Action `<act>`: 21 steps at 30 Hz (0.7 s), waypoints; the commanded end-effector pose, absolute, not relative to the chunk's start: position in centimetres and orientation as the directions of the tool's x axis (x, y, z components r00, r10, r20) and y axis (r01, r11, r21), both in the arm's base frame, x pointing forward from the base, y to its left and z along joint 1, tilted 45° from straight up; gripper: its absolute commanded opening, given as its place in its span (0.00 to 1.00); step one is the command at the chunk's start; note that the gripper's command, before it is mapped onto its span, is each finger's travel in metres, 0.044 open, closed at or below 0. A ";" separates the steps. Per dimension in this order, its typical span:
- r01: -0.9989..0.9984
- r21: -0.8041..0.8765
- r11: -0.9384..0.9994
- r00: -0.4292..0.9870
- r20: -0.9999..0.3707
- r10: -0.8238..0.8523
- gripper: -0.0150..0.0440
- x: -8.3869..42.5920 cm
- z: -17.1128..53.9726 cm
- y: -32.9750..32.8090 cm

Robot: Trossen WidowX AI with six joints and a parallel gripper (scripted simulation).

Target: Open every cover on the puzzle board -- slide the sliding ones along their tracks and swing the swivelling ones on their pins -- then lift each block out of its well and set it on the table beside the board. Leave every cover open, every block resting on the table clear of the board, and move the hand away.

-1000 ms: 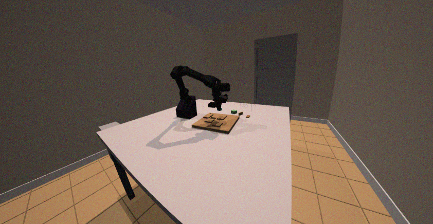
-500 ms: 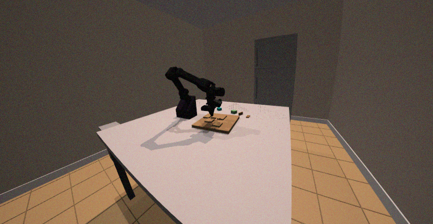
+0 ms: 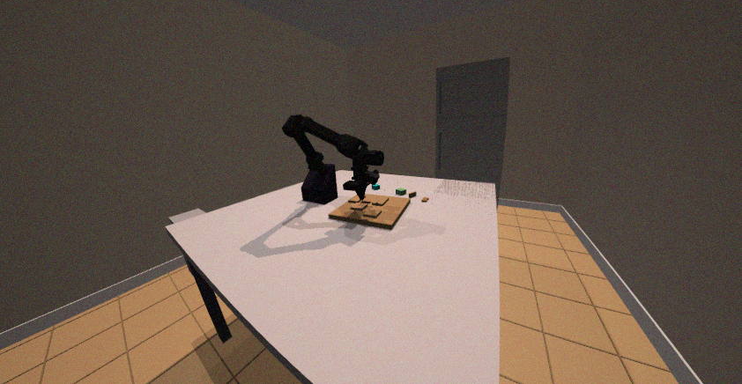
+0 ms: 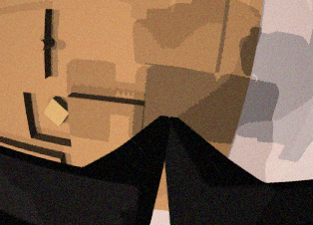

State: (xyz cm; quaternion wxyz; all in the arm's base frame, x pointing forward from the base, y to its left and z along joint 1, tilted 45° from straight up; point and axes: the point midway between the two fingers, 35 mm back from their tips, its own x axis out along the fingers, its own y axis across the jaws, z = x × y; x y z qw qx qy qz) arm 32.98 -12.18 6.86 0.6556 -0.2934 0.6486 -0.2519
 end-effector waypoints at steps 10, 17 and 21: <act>-0.055 -0.714 0.698 0.033 -0.700 -0.713 0.25 33.0 6.9 -12.2; -0.055 -0.714 0.698 0.033 -0.700 -0.713 0.25 33.0 6.7 -12.5; -0.055 -0.714 0.698 0.033 -0.700 -0.713 0.25 33.1 6.4 -12.7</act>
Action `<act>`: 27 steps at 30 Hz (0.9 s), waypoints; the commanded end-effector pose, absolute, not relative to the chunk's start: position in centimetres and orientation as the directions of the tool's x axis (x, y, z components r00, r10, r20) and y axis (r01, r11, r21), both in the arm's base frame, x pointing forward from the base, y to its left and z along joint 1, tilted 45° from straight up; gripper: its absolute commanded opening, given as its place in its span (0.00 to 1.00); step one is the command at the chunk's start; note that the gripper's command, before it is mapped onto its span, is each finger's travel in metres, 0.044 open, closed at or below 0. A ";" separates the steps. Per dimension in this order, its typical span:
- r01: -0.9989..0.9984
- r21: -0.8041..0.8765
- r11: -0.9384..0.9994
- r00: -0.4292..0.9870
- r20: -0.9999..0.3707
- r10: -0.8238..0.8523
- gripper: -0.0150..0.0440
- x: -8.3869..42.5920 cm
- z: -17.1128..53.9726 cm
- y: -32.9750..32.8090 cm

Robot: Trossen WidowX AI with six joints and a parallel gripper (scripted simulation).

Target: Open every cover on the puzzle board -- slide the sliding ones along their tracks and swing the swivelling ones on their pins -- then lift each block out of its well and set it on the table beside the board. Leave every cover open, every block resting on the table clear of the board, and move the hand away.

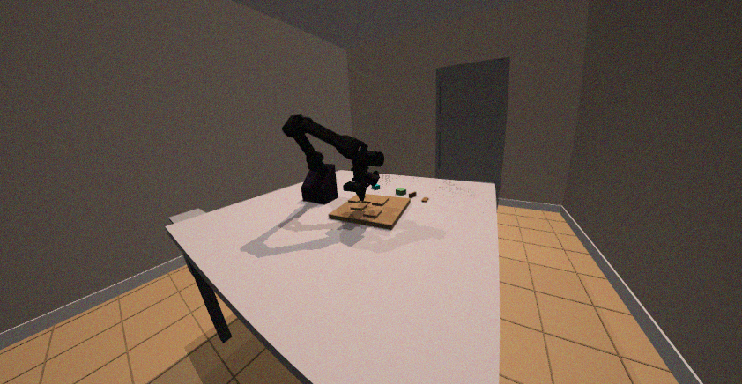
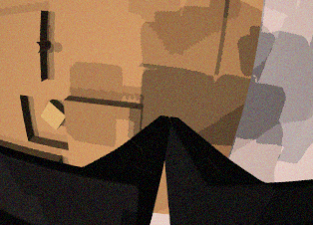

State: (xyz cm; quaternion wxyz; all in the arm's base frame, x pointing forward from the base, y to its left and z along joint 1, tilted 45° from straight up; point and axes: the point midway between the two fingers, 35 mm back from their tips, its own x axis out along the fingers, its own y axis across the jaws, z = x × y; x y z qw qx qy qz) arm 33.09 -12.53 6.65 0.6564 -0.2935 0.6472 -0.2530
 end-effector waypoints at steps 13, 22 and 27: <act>-0.055 -0.713 0.699 0.033 -0.701 -0.713 0.25 33.2 5.5 -13.7; -0.055 -0.713 0.699 0.033 -0.701 -0.713 0.25 33.2 4.9 -14.3; -0.055 -0.714 0.698 0.033 -0.700 -0.713 0.25 33.2 4.5 -14.7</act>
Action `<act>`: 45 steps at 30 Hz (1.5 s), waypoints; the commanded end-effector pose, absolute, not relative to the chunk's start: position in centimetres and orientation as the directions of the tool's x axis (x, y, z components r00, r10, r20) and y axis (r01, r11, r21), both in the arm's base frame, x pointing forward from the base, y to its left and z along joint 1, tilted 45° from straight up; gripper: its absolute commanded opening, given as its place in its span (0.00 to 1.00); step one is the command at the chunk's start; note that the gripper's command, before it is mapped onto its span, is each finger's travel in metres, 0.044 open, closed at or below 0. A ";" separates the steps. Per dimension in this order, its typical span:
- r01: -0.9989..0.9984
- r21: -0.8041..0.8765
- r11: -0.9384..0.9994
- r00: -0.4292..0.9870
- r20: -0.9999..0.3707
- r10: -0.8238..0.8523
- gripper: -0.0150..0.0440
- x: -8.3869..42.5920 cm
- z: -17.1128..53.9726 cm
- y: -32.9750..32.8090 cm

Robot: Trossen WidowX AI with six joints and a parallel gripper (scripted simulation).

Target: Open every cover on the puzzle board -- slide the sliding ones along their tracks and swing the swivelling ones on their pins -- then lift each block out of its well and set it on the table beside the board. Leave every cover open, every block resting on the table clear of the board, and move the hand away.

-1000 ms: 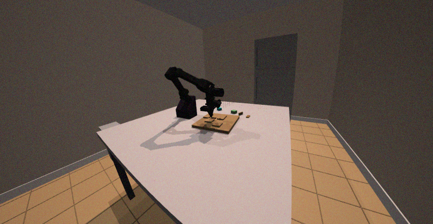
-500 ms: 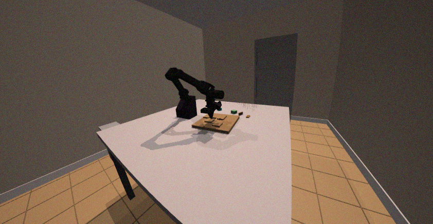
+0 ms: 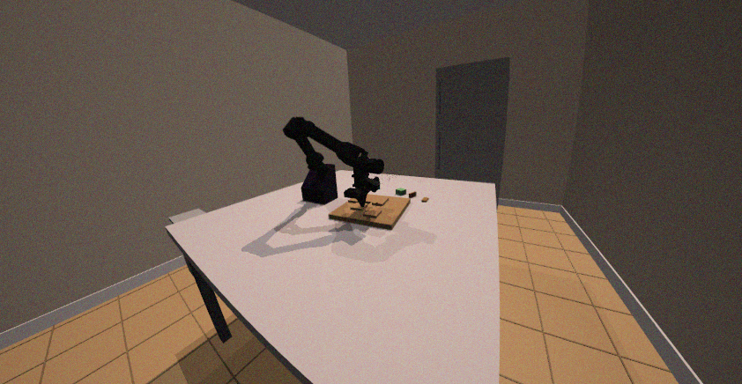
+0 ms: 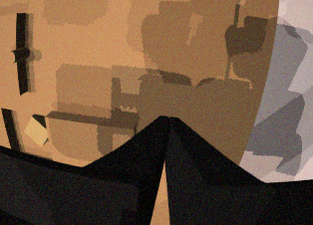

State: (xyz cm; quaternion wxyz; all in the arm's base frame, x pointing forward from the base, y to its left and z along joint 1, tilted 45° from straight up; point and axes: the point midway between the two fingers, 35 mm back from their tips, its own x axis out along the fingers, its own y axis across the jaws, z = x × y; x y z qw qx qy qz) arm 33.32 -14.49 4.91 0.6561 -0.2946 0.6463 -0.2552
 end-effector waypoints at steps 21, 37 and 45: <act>-0.055 -0.715 0.697 0.032 -0.699 -0.715 0.25 33.2 3.1 -16.2; -0.055 -0.716 0.696 0.033 -0.698 -0.715 0.25 34.2 3.0 -16.4; -0.055 -0.715 0.696 0.033 -0.698 -0.715 0.25 35.0 3.1 -16.4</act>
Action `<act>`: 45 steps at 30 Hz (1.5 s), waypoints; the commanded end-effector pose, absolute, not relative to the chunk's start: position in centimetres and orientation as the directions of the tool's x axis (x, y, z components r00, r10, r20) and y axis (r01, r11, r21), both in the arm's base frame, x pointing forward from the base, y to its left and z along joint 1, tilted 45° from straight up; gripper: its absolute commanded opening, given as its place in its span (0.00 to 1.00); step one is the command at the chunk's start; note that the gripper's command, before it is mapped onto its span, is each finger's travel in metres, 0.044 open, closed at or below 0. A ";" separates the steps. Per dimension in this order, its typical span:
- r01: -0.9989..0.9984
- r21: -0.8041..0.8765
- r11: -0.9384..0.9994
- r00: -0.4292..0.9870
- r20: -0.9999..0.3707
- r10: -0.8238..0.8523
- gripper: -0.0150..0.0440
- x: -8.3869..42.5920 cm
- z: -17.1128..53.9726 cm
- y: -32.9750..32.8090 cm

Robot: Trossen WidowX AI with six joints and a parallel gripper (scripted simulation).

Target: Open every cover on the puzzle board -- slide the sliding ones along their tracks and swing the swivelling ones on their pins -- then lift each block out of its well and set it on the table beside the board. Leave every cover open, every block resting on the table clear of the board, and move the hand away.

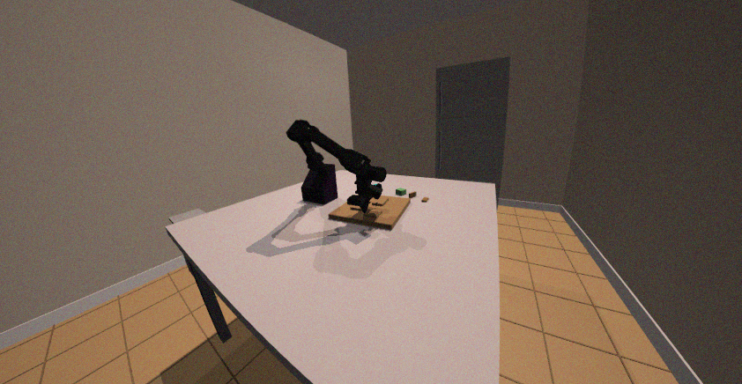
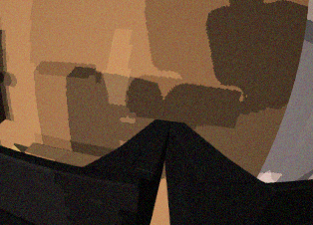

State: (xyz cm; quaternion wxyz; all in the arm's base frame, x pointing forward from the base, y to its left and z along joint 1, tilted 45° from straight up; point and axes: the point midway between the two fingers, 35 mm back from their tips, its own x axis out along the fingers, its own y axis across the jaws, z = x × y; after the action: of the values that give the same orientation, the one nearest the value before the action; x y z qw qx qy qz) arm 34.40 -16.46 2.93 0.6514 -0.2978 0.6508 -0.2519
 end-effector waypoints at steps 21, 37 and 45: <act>-0.054 -0.715 0.697 0.034 -0.698 -0.715 0.25 37.1 3.1 -16.3; -0.053 -0.716 0.697 0.035 -0.698 -0.715 0.25 38.7 3.1 -16.2; -0.053 -0.716 0.697 0.035 -0.698 -0.715 0.25 39.5 3.1 -16.2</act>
State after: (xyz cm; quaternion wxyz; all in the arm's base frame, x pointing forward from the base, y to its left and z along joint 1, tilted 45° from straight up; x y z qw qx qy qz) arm 38.95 -16.27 2.90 0.6524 -0.2977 0.6507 -0.2495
